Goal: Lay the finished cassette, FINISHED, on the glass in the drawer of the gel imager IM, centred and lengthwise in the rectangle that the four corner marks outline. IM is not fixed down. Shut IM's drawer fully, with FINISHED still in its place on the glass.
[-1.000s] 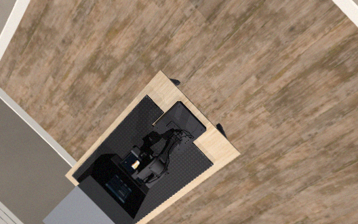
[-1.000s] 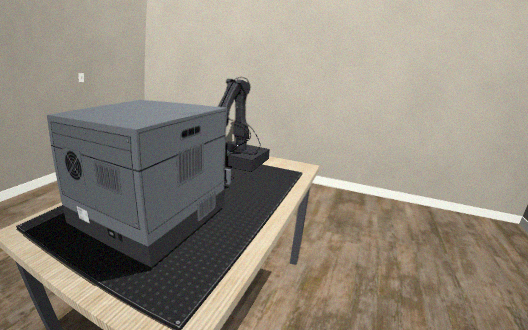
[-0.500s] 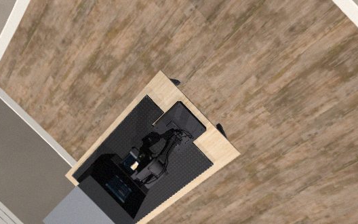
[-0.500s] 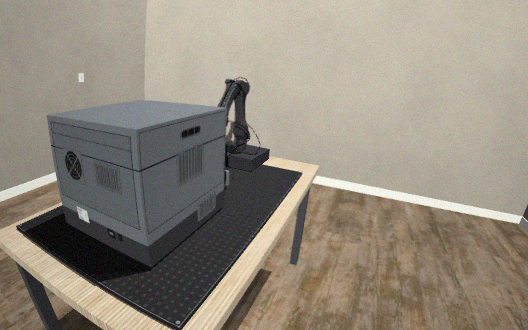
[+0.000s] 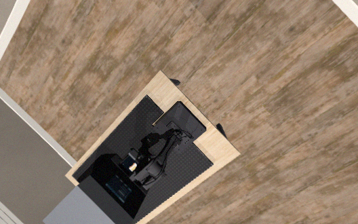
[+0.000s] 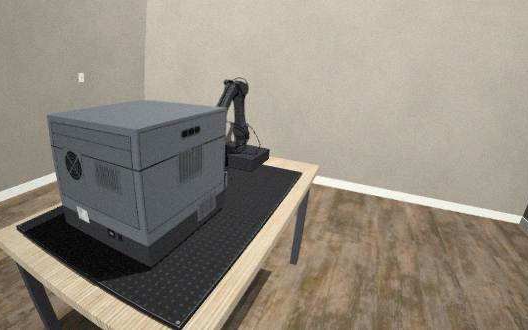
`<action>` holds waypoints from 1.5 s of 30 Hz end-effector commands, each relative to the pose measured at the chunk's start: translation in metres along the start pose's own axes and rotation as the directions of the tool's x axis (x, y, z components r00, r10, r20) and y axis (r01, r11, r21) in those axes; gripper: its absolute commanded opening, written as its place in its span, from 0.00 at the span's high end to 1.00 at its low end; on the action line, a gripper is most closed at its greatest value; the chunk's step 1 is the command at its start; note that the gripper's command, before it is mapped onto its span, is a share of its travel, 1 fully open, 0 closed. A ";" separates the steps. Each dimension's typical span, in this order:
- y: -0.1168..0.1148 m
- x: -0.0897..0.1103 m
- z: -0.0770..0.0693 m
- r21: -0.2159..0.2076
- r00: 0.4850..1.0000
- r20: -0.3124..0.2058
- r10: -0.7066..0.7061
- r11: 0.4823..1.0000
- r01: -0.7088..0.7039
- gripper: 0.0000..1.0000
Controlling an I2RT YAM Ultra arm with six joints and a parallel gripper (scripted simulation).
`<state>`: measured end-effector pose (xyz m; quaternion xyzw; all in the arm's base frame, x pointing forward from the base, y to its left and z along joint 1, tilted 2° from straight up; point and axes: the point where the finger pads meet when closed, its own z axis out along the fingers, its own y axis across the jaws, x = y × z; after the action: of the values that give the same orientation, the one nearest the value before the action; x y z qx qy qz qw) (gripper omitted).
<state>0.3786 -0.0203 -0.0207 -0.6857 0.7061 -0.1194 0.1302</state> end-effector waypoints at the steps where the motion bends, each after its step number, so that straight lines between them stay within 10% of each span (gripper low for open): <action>1: -0.022 -0.006 0.002 0.047 1.000 0.017 0.001 0.999 -0.002 1.00; 9: -0.026 -0.005 0.003 0.047 1.000 0.016 0.003 0.999 -0.004 1.00; 13: -0.021 -0.003 0.000 0.172 1.000 0.015 0.007 0.985 -0.010 1.00; 45: -0.060 -0.005 0.019 0.157 1.000 0.017 0.002 0.988 -0.005 1.00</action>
<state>0.4296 -0.0216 -0.0228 -0.6741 0.6971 -0.1676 0.1775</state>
